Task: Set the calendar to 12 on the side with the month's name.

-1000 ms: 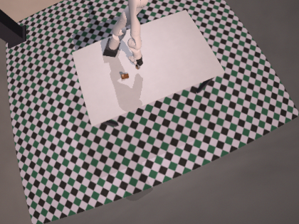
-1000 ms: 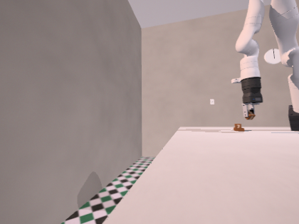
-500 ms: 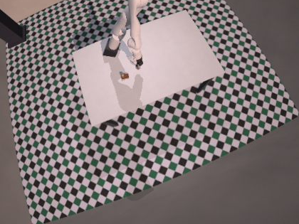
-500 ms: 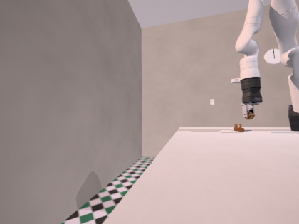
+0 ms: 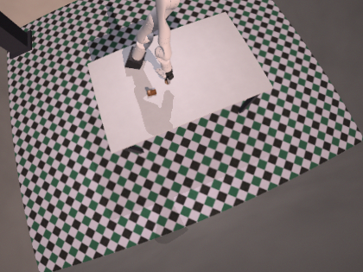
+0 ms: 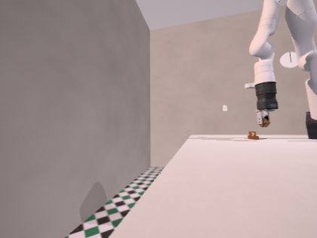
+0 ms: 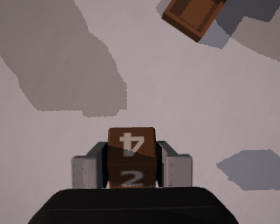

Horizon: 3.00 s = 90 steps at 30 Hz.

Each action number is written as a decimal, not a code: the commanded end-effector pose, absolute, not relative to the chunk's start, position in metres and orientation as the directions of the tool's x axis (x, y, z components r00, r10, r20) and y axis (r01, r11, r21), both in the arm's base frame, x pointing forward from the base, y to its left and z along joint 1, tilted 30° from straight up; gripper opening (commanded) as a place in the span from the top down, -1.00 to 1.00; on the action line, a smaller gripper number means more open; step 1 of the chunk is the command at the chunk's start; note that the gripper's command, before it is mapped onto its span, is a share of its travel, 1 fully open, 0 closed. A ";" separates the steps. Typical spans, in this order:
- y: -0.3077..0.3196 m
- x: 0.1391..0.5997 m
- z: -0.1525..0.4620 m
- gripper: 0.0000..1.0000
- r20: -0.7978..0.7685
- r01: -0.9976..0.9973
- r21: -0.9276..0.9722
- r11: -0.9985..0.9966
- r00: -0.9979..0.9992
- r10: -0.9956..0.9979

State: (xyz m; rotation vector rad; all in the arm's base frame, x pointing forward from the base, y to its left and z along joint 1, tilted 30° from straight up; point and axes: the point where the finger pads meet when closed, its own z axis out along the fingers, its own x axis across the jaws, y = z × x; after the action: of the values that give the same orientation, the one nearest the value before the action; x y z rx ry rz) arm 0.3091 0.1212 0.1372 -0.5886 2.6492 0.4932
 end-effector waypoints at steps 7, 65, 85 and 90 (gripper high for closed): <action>0.121 0.309 0.136 -0.14 -0.427 -0.469 0.270 0.841 -0.841 -0.332; 0.119 0.312 0.136 -0.14 -0.432 -0.525 0.482 0.702 -0.839 -0.331; 0.117 0.313 0.134 -0.14 -0.432 -0.543 0.629 0.556 -0.839 -0.331; 0.117 0.313 0.135 -0.14 -0.434 -0.543 0.646 0.536 -0.840 -0.327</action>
State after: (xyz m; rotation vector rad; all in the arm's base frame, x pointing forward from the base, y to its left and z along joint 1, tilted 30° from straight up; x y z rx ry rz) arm 0.3121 0.1190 0.1375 -0.7427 2.5125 1.1801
